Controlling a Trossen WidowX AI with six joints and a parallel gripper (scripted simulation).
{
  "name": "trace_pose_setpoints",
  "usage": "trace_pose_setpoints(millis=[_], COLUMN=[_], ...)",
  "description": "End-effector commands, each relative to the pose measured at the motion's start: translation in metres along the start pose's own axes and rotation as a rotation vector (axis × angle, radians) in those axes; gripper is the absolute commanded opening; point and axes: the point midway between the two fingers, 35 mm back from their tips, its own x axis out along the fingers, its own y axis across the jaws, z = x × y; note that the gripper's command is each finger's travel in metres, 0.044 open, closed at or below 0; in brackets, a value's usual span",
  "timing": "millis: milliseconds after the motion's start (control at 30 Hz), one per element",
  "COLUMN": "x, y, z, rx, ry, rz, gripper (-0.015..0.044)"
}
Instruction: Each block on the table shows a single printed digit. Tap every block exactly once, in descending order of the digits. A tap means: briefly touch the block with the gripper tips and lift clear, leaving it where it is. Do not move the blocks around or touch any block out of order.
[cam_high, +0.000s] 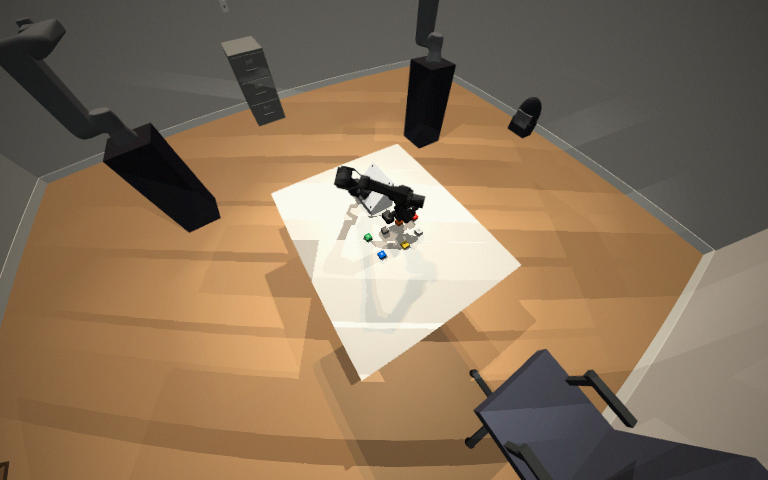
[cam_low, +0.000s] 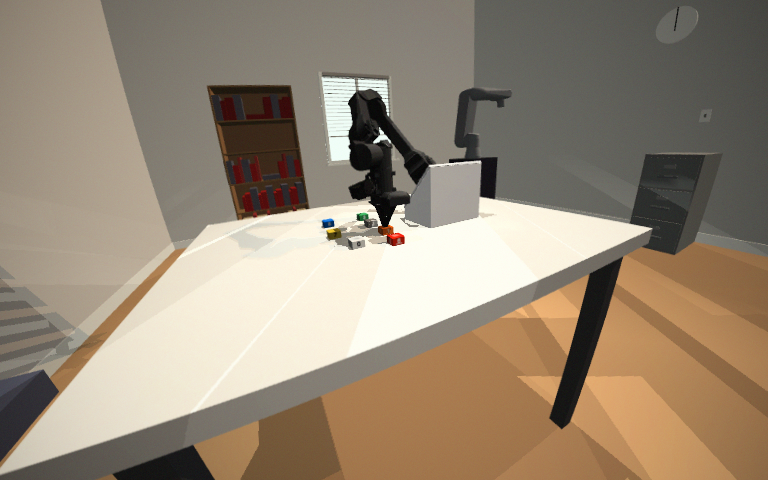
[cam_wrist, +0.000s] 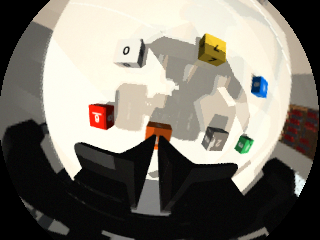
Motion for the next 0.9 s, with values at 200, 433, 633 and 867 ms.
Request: trace_pose_setpoints(millis=[200, 433, 633, 867], x=[-0.027, -0.084, -0.109, -0.113], y=[0.000, 0.002, 0.001, 0.019], z=[0.000, 0.002, 0.000, 0.032], rx=[-0.005, -0.006, -0.006, -0.005], ry=[0.000, 0.000, 0.001, -0.001], rz=[-0.004, 0.000, -0.001, 0.001], gripper=[0.0020, 0.0020, 0.0020, 0.0020])
